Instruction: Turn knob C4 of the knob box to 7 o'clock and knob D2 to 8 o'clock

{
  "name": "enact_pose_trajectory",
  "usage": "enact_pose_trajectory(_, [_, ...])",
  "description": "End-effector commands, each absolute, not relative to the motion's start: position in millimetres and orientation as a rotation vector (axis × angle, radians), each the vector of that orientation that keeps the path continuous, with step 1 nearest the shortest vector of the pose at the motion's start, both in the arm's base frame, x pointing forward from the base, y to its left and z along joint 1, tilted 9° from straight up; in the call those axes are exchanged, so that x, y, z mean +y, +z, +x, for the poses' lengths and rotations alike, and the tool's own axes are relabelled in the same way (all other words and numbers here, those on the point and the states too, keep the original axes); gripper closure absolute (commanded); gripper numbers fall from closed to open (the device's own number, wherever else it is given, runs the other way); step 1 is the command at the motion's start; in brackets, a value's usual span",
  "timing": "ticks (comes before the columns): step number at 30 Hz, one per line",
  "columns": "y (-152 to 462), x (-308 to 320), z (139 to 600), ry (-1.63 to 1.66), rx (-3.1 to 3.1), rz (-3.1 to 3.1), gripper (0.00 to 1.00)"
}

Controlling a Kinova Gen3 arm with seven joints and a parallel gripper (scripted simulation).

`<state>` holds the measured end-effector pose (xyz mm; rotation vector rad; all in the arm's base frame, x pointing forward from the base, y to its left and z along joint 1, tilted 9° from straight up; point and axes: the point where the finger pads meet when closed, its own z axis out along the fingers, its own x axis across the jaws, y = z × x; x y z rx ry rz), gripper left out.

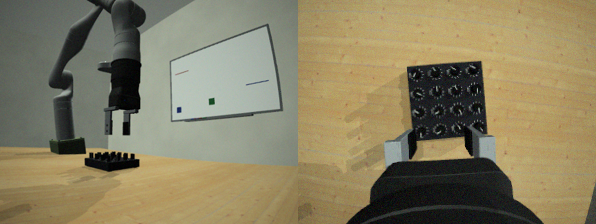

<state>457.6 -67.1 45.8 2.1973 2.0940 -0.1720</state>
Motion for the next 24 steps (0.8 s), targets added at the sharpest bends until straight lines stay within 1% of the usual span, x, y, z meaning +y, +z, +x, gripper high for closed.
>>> enact_pose_trajectory(1, [46.6, -66.8, 458.3, -0.170, 2.093, 2.196, 0.00])
enact_pose_trajectory(2, [46.6, -66.8, 458.3, -0.170, 2.093, 2.196, 0.54])
enact_pose_trajectory(24, [46.6, -66.8, 458.3, -0.170, 2.093, 2.196, 0.54])
